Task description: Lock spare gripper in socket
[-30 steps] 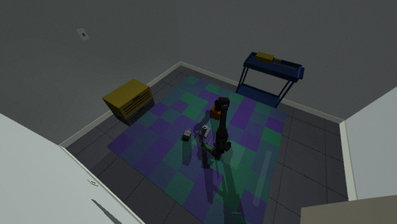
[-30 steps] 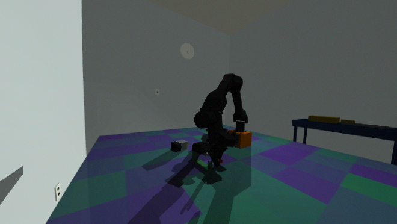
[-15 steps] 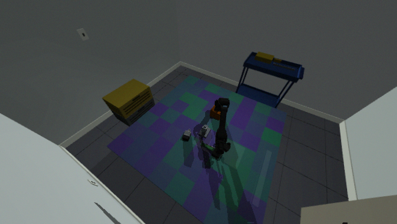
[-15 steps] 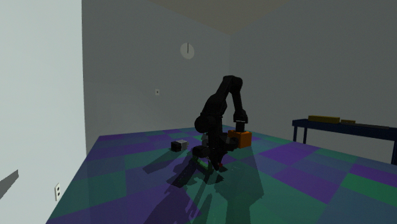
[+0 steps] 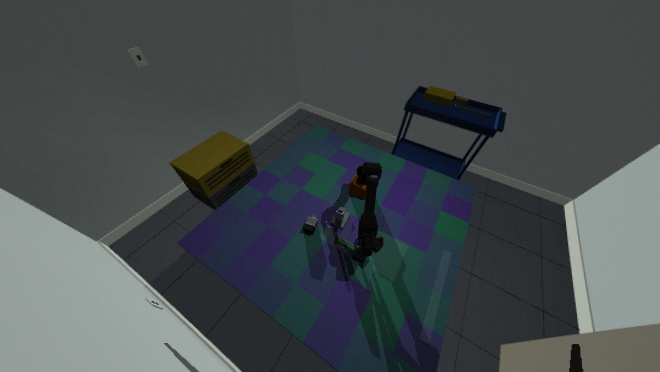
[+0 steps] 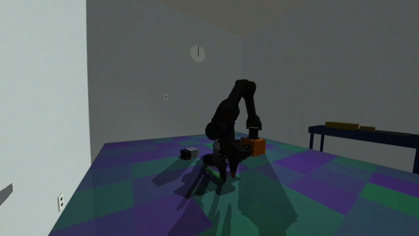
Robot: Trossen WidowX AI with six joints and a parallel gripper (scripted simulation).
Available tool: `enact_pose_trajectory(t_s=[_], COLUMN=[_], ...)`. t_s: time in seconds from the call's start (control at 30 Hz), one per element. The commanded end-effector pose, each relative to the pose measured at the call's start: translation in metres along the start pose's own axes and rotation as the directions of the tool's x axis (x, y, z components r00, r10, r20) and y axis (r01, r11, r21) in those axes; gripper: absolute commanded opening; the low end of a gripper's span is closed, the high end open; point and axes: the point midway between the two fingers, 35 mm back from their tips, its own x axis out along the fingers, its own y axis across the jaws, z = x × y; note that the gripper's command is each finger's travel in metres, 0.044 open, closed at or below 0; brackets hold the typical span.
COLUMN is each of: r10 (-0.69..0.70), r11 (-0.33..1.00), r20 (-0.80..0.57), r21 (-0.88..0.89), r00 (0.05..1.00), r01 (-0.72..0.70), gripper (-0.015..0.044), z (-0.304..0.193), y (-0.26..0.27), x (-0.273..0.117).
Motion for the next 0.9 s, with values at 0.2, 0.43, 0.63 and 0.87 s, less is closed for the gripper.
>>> enact_pose_trajectory(t_s=[0.2,0.43,0.63,0.87], r10=[0.009,0.009,0.011,0.013], r11=[1.0,1.0,1.0,1.0], r20=[-0.004,-0.004,-0.005,-0.005], r21=[0.001,0.001,0.001,0.002], r00=[1.0,1.0,1.0,1.0], r01=[-0.009,-0.009,-0.011,-0.013], gripper=[0.02,0.02,0.02,0.0226], z=[0.002,0.005,0.007,0.008], y=[0.002,0.003,0.003,0.004], x=[-0.021,-0.042,-0.059,-0.069])
